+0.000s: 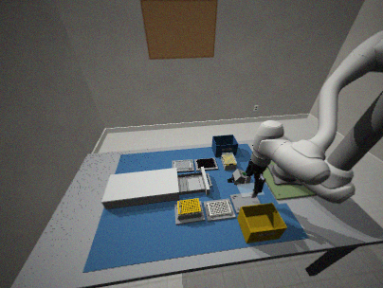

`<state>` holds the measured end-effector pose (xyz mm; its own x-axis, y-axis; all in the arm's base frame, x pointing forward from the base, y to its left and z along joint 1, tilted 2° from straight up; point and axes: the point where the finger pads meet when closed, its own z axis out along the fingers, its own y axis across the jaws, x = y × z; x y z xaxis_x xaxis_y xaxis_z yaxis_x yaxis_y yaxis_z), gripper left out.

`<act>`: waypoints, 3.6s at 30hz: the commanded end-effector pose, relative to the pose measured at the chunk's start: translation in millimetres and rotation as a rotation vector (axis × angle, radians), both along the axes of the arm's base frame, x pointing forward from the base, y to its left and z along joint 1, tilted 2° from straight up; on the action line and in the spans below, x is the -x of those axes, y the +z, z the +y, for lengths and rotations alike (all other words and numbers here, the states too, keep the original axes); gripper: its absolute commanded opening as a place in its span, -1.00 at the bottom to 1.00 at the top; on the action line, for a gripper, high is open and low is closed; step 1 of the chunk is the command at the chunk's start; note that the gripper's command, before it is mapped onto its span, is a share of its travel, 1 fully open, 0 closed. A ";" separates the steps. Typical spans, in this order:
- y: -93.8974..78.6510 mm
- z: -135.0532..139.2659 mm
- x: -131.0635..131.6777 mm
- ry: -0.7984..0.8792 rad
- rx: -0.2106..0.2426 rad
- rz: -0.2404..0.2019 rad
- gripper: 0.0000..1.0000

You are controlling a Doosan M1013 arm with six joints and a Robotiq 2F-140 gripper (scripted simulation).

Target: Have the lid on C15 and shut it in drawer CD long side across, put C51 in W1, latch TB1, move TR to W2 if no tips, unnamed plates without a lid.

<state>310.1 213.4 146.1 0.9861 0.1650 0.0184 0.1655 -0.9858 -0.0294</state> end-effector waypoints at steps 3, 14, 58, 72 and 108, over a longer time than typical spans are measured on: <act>5.6 -0.2 0.1 0.000 0.000 0.000 -1.00; 14.6 -0.5 0.2 0.000 0.000 0.000 -1.00; 16.6 26.5 -89.1 -0.006 0.000 0.000 -1.00; 17.3 35.7 -119.8 -0.006 0.000 0.000 -1.00; 15.8 51.3 -171.1 -0.006 0.000 0.000 -1.00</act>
<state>481.4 264.6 163.9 0.9871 0.1592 0.0182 0.1597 -0.9867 -0.0295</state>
